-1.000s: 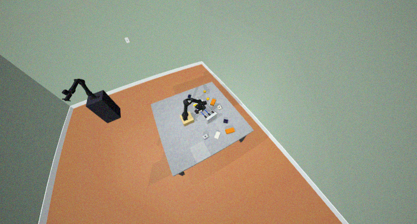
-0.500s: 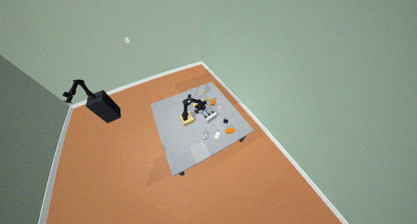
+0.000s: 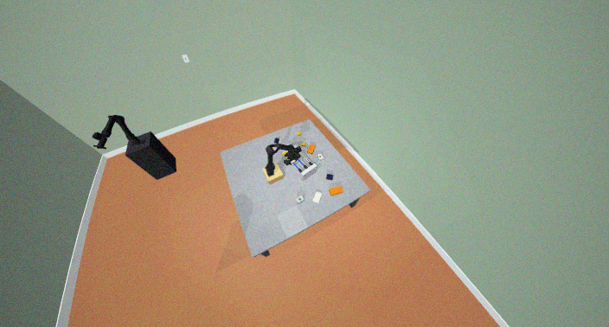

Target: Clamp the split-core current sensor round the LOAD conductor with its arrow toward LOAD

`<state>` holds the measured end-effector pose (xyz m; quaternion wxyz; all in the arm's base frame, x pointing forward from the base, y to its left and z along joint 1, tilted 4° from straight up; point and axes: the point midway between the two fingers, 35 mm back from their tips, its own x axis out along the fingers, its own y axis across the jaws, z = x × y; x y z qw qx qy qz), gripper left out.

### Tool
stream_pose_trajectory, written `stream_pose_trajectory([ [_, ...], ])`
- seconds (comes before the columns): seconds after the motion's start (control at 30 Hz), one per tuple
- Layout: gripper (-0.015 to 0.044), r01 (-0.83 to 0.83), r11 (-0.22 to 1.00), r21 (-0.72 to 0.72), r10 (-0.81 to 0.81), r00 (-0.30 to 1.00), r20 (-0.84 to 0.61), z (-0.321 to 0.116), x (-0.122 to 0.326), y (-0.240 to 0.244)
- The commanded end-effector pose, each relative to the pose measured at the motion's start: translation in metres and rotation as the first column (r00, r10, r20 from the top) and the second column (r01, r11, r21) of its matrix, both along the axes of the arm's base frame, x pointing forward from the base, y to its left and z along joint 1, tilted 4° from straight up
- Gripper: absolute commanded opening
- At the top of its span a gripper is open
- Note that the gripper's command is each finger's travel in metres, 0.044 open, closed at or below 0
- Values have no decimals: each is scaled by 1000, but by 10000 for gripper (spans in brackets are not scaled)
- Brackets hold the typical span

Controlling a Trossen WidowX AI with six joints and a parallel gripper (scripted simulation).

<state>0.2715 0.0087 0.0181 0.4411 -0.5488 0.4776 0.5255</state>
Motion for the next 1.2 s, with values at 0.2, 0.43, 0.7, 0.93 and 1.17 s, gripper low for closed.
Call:
stream_pose_trajectory([
  [0.2,210,2,1000,-3,-2,1000,1,0,0,0],
  [0.43,394,2,1000,-3,-2,1000,1,0,0,0],
  [0.7,334,0,1000,0,0,1000,-1,0,0,0],
  [0.93,287,0,1000,0,0,1000,-1,0,0,0],
  [1.17,241,0,1000,0,0,1000,-1,0,0,0],
])
